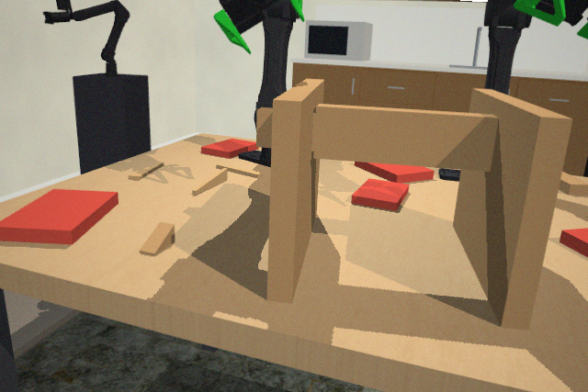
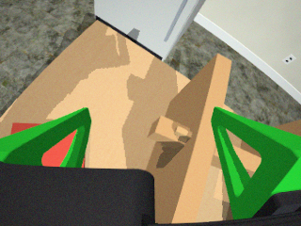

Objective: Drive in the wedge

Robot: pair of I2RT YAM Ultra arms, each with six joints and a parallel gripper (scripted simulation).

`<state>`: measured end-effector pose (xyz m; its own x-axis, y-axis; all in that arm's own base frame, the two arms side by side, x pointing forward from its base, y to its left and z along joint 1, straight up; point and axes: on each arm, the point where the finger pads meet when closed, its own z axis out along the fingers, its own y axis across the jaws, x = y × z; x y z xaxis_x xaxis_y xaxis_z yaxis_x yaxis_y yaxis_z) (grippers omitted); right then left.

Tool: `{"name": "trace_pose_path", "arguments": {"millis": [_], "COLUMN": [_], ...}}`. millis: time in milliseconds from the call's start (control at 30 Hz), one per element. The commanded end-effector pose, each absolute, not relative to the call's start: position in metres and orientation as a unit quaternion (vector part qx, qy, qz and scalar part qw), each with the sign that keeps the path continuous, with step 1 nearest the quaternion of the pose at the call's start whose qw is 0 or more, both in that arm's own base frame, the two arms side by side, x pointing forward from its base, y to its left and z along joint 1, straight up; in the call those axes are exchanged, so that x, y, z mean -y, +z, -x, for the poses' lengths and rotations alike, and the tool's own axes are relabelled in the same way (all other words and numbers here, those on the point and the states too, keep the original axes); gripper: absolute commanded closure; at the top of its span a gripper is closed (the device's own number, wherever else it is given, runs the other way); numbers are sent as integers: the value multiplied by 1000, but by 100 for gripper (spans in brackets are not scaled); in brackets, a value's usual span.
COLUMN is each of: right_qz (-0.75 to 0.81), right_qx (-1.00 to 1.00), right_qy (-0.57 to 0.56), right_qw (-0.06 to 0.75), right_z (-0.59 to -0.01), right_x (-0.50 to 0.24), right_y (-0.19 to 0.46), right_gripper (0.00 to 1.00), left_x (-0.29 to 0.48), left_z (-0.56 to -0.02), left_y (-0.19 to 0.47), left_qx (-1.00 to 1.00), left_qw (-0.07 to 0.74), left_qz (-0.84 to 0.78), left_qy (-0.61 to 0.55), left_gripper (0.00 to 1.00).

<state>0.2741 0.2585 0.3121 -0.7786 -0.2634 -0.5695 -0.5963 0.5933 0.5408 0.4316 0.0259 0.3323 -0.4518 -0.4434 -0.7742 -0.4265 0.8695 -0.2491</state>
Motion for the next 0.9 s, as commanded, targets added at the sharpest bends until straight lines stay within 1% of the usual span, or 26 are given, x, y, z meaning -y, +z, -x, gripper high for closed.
{"name": "trace_pose_path", "arguments": {"millis": [0,533,567,733,867], "right_qz": [250,250,245,239,224], "right_qx": [-862,-862,-862,-852,-840], "right_qy": [378,378,370,341,307], "right_qw": [227,227,246,316,388], "right_z": [-274,-274,-279,-306,-329], "right_x": [-259,-259,-249,-237,-217], "right_y": [316,316,316,326,337], "right_gripper": [0,0,0,0,0], "left_x": [-26,-26,-28,-28,-25], "left_z": [-431,-431,-426,-431,-430], "left_y": [337,337,344,356,367], "left_qx": [-849,-849,-842,-832,-819], "left_qw": [463,463,477,507,539], "left_qz": [255,255,251,225,194], "left_qy": [-11,-11,-14,-20,-26], "left_gripper": [0,0,0,0,0]}}
